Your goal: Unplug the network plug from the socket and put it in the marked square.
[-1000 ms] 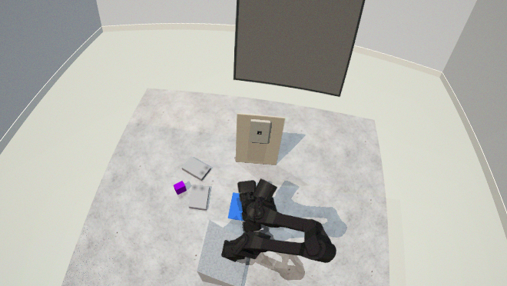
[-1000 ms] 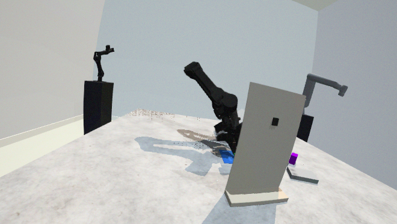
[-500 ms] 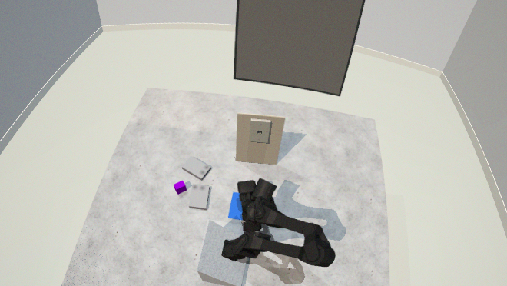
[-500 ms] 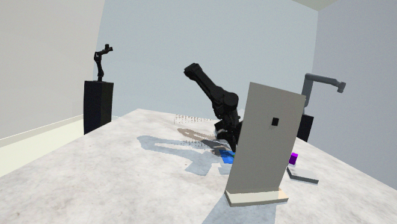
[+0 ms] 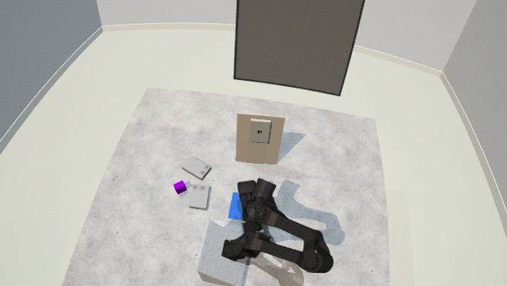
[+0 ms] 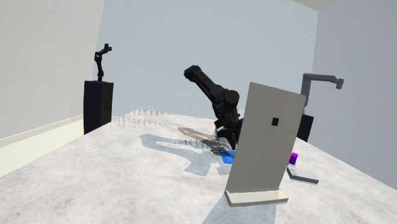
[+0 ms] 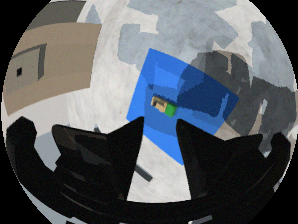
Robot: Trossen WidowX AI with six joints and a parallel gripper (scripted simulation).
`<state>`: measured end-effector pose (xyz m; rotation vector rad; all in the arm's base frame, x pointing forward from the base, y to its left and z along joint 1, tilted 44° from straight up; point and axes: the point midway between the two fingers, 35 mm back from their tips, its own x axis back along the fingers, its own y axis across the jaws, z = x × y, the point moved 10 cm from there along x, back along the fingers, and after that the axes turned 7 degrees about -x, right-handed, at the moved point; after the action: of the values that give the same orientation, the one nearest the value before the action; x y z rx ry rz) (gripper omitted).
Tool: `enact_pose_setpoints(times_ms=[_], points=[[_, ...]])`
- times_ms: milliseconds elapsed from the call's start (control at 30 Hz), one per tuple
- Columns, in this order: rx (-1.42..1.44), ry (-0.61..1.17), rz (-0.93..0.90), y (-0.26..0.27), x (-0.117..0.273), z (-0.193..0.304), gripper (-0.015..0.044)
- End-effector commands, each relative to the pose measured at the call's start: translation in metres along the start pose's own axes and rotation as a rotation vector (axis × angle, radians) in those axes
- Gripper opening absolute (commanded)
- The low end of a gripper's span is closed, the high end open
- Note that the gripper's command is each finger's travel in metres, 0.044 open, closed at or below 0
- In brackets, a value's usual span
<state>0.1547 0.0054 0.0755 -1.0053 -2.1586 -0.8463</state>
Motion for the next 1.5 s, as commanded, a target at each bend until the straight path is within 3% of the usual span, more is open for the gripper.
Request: enact_pose_setpoints(times_ms=[0, 1467], points=[[-0.008, -0.005, -0.009, 0.002, 0.004, -0.001, 0.0156], [-0.01, 0.01, 0.0, 0.022, 0.035, 0.003, 0.0156]])
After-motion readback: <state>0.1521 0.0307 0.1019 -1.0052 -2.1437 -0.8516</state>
